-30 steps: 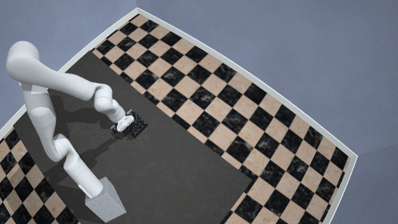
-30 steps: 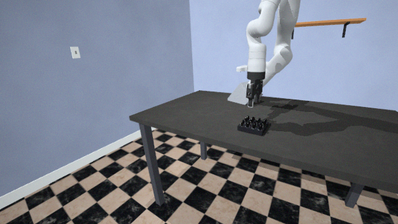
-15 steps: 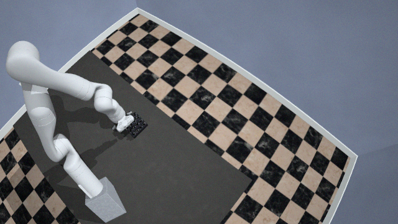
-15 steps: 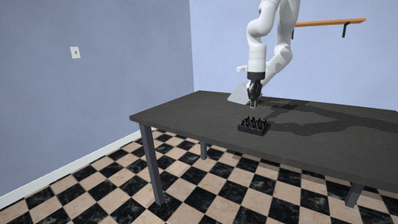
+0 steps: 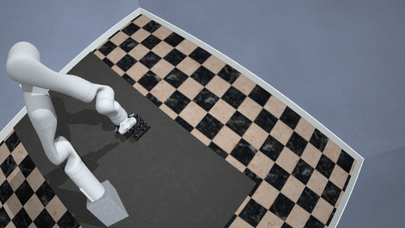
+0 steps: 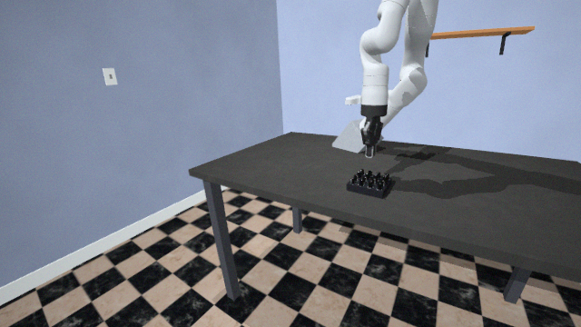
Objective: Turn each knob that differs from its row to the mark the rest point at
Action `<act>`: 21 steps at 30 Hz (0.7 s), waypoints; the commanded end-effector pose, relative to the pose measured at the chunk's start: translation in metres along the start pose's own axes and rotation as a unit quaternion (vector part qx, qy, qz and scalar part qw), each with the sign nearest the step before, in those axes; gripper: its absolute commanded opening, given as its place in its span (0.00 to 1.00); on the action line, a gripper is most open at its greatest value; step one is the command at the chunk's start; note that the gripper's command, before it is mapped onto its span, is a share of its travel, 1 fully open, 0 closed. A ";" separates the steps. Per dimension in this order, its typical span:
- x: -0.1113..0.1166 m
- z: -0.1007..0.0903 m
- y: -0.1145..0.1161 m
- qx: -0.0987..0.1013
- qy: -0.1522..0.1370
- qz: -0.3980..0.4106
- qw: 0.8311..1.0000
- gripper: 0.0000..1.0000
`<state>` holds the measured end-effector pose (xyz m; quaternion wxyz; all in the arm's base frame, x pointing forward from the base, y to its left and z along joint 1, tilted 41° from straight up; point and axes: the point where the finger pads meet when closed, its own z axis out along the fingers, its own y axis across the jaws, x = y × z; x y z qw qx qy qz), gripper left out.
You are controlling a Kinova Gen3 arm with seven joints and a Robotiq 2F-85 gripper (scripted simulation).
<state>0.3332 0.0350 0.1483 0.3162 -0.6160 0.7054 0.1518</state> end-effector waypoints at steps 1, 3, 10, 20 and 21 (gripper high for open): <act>-0.001 0.000 -0.001 0.000 -0.001 0.004 1.000 0.19; -0.001 0.000 -0.001 0.000 -0.001 0.004 1.000 0.19; -0.001 0.001 0.000 -0.001 -0.001 0.004 1.000 0.19; -0.001 0.006 0.002 -0.003 -0.001 0.005 1.000 0.19; -0.001 0.007 0.002 -0.003 -0.001 0.005 1.000 0.19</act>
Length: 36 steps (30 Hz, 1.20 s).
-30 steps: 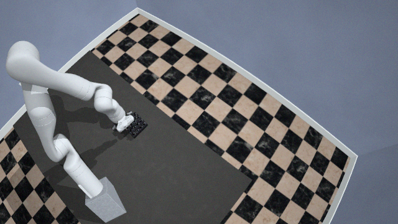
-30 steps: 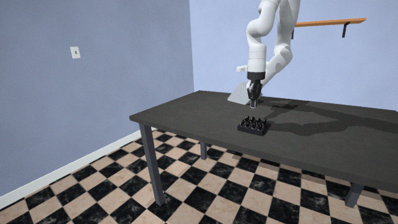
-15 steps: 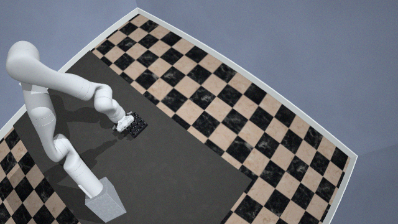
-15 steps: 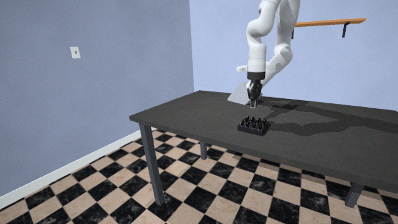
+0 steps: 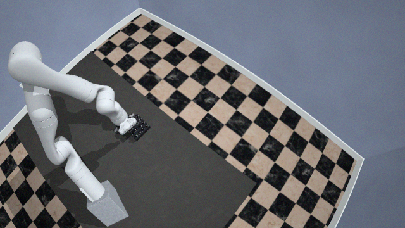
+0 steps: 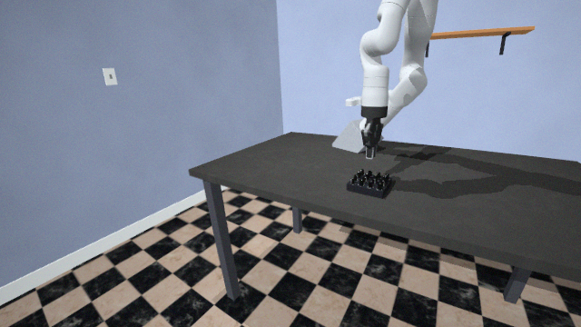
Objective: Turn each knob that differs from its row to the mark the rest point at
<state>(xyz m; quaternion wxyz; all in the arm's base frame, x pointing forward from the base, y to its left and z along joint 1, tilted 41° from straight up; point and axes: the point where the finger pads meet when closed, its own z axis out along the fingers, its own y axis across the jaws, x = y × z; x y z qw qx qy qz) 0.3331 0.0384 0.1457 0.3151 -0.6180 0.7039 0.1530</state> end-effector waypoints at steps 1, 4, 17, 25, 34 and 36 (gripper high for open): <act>0.000 0.004 0.001 -0.001 -0.001 0.006 1.000 0.19; 0.000 0.008 0.001 -0.001 -0.001 0.006 1.000 0.19; -0.001 0.022 0.001 -0.001 -0.001 0.006 1.000 0.19; -0.001 0.032 0.001 0.000 -0.001 0.006 1.000 0.19; -0.001 0.037 0.000 0.000 -0.001 0.006 1.000 0.19; -0.001 0.038 0.000 0.000 -0.001 0.006 1.000 0.19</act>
